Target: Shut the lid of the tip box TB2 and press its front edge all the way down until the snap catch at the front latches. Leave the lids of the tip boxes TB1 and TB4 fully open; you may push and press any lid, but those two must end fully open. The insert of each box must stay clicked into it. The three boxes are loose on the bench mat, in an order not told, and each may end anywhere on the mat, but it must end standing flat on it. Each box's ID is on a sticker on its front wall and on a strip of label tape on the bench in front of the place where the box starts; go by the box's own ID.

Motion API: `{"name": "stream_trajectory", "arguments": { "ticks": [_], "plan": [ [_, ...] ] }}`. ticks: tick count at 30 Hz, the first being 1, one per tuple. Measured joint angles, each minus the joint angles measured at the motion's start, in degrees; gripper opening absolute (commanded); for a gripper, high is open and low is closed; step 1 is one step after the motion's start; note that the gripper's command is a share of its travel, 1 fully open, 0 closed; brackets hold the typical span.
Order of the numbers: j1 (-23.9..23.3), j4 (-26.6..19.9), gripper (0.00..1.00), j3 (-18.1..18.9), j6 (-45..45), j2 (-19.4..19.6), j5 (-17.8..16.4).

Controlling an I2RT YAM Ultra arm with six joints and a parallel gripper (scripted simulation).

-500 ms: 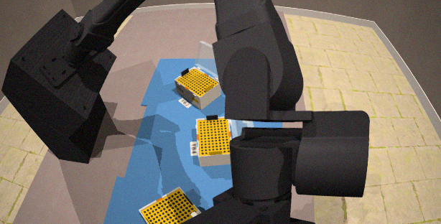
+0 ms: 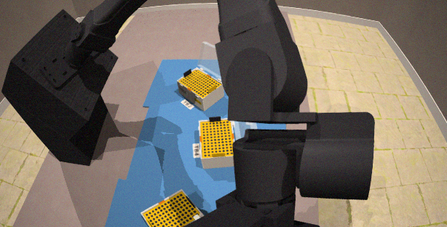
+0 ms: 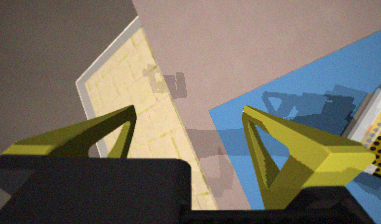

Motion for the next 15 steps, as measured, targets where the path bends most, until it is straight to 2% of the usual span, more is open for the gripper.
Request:
{"name": "stream_trajectory", "arguments": {
  "ticks": [1, 2, 9, 15],
  "plan": [
    [0.00, 0.00, 1.00, 0.00, 0.00, 0.00, 0.00],
    [0.00, 0.00, 0.00, 0.00, 0.00, 0.00, 0.00],
    [2.75, -3.78, 0.00, 0.13, -5.84, -0.68, -0.07],
    [5.75, -6.88, 0.00, -2.25, -11.06, -2.99, 0.37]
  ]
}}
